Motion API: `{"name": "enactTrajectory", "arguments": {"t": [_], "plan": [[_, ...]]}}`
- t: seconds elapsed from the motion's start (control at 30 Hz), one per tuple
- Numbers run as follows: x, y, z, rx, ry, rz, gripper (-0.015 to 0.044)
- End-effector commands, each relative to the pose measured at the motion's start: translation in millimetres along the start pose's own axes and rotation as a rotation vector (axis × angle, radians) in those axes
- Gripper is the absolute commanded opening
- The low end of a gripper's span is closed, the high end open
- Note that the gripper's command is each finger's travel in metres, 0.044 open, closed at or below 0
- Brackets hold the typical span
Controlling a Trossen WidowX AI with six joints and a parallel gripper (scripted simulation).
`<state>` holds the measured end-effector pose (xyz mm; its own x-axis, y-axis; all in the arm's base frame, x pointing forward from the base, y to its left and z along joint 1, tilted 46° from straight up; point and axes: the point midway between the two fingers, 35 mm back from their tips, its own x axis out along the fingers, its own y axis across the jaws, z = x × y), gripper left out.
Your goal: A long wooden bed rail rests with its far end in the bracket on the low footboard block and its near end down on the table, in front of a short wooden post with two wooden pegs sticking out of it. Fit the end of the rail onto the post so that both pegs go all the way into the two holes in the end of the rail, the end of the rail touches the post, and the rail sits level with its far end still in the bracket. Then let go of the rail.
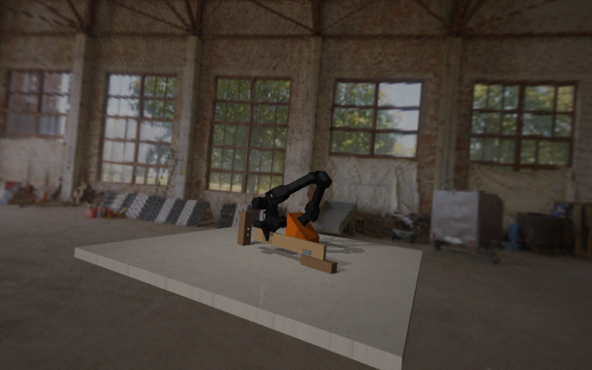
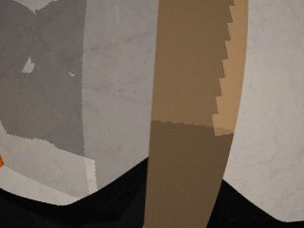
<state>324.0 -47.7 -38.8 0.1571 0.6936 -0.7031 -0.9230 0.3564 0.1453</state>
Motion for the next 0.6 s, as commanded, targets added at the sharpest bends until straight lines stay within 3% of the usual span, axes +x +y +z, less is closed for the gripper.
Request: {"name": "enactTrajectory", "arguments": {"t": [0.0, 0.57], "plan": [[0.3, 0.2, -0.1, 0.001, -0.001, -0.002, 0.0], [0.2, 0.3, -3.4, 0.001, -0.001, -0.002, 0.0]]}}
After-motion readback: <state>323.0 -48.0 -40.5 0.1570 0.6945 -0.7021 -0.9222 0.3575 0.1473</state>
